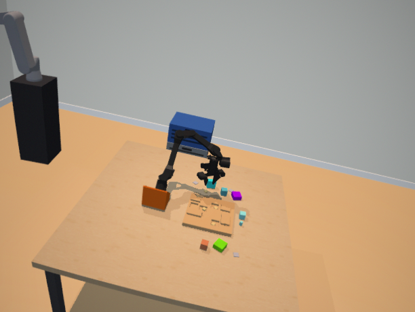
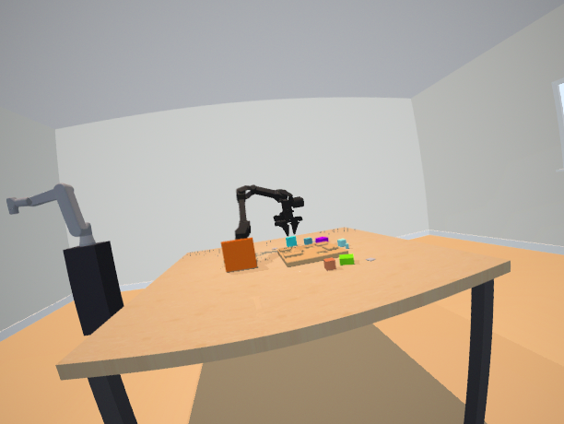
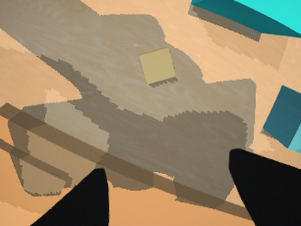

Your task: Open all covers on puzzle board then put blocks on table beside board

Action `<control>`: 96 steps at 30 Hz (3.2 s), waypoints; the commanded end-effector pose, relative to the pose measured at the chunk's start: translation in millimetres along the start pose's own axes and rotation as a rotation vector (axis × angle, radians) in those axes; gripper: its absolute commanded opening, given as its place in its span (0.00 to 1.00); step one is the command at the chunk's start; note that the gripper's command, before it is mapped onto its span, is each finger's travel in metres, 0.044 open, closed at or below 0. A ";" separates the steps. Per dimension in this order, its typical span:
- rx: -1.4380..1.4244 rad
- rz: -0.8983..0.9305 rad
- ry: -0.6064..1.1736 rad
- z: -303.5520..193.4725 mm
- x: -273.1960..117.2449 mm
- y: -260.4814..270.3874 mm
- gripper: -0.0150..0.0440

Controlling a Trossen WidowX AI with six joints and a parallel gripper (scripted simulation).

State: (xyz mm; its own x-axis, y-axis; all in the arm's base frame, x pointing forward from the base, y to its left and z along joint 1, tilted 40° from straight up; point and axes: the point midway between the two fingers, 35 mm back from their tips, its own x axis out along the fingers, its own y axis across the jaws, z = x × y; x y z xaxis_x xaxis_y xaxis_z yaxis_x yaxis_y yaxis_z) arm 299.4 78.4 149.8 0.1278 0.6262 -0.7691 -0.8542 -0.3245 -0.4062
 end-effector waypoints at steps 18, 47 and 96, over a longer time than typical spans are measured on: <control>0.737 0.020 0.011 -107.9 3.5 63.8 0.25; 1.153 0.015 -0.004 -143.1 38.6 96.3 0.25; 2.596 0.019 0.007 -143.0 65.7 95.6 0.25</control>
State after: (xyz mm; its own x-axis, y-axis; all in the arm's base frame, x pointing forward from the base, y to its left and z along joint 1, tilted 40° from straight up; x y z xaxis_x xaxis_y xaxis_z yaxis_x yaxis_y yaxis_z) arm 300.1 -16.3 -7.5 0.1212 0.6264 -0.7700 0.4617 0.6511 0.6024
